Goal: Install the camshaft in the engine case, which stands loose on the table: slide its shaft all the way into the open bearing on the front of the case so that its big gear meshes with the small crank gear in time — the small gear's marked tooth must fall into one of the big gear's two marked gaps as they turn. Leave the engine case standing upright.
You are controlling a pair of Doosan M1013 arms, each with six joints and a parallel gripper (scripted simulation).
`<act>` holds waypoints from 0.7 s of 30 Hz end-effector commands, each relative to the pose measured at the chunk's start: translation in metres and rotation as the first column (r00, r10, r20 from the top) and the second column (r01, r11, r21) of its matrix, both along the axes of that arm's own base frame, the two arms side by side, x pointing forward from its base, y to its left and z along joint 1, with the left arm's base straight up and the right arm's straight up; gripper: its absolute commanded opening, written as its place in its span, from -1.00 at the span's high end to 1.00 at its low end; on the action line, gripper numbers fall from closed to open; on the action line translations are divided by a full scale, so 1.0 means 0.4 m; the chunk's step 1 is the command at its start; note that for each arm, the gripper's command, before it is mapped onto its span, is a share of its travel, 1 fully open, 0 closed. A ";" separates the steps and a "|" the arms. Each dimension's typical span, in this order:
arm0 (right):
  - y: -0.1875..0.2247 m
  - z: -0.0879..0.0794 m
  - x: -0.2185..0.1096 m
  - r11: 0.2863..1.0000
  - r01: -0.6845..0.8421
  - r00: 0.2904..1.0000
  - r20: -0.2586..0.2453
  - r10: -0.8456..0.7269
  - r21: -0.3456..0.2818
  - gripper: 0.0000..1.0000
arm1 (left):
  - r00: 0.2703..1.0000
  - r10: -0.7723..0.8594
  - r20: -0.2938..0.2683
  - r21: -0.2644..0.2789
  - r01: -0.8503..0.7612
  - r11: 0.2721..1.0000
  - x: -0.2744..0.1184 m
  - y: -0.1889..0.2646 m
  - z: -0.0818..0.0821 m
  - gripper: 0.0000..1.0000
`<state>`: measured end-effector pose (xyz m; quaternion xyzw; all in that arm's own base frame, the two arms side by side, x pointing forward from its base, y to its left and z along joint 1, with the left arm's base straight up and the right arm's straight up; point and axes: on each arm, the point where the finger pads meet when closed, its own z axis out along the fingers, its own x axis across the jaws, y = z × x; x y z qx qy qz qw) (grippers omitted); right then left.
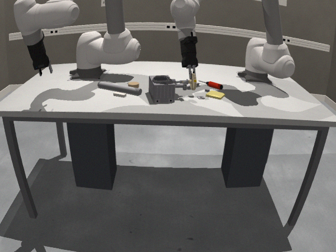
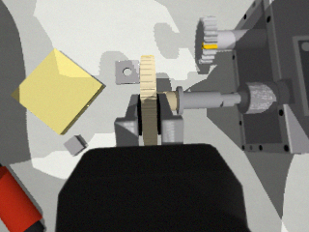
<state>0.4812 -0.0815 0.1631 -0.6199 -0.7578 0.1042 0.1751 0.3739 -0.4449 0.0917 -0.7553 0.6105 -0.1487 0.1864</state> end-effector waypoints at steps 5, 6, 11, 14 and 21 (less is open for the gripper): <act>0.000 0.002 0.001 1.000 0.000 1.000 0.002 0.000 0.000 -1.00 | 1.000 0.000 0.001 -0.001 0.000 1.000 0.002 -0.010 0.002 0.42; 0.000 0.002 0.001 1.000 0.000 1.000 0.002 0.000 0.000 -1.00 | 1.000 0.000 0.001 -0.001 0.000 1.000 0.003 -0.011 0.002 0.42; 0.000 0.002 0.001 1.000 0.000 1.000 0.002 0.000 0.000 -1.00 | 1.000 0.000 0.001 -0.001 0.000 1.000 0.004 -0.016 0.002 0.42; 0.000 0.002 0.001 1.000 0.000 1.000 0.002 0.000 0.000 -1.00 | 1.000 0.000 0.001 -0.001 0.000 1.000 0.004 -0.017 0.002 0.42; 0.000 0.002 0.001 1.000 0.000 1.000 0.002 0.000 0.000 -1.00 | 1.000 0.000 0.001 -0.001 0.000 1.000 0.004 -0.020 0.002 0.42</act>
